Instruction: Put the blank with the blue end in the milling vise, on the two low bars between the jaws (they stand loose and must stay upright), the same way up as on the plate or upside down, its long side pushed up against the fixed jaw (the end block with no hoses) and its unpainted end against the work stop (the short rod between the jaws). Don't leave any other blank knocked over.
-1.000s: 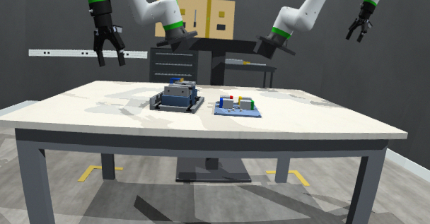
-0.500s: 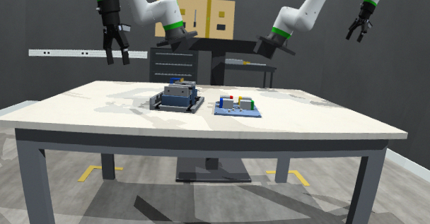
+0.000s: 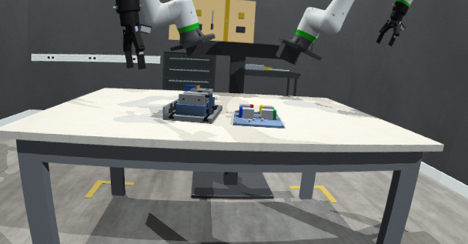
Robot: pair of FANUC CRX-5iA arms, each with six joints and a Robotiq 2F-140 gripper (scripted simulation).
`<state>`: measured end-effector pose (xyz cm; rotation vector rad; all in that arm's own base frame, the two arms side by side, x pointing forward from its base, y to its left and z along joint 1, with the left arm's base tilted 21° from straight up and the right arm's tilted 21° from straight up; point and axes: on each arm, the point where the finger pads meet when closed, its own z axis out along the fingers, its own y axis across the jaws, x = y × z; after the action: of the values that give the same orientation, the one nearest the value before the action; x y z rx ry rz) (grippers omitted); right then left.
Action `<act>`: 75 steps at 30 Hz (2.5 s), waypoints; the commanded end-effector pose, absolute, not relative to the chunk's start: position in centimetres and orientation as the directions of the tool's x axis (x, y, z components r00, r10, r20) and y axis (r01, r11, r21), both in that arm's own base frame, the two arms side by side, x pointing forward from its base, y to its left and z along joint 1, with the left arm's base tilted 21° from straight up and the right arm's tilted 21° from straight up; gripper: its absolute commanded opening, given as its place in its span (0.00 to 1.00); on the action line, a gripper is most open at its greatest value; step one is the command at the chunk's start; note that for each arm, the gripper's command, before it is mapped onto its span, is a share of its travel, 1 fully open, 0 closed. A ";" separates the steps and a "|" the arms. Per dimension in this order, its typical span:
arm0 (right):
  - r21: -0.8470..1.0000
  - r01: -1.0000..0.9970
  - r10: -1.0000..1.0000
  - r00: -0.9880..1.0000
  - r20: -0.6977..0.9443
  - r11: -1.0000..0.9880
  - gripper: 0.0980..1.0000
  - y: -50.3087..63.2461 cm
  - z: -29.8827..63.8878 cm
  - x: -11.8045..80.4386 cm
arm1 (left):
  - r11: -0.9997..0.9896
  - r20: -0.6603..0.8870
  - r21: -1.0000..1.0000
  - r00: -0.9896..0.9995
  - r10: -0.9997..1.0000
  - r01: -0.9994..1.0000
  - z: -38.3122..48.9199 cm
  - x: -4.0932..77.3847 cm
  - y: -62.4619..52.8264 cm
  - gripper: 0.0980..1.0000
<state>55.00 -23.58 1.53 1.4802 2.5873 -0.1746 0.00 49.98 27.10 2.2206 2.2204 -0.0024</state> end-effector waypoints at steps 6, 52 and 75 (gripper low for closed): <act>0.008 0.916 0.894 -0.389 -0.225 0.401 1.00 -21.6 1.4 55.0 | 0.000 0.000 0.000 0.000 1.000 1.000 27.2 0.0 50.0 1.00; 0.159 0.986 0.950 0.102 -0.295 -0.057 1.00 -12.2 0.6 55.0 | 0.000 0.000 0.000 0.000 1.000 1.000 27.2 0.0 50.0 1.00; 0.183 0.976 0.937 0.170 -0.304 -0.118 1.00 -5.5 -0.1 54.9 | 0.000 0.000 0.000 0.000 1.000 1.000 27.2 0.0 50.0 1.00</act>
<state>54.87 -6.22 -0.06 2.1187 1.8320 -0.1621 0.00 49.98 27.10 2.2206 2.2204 -0.0024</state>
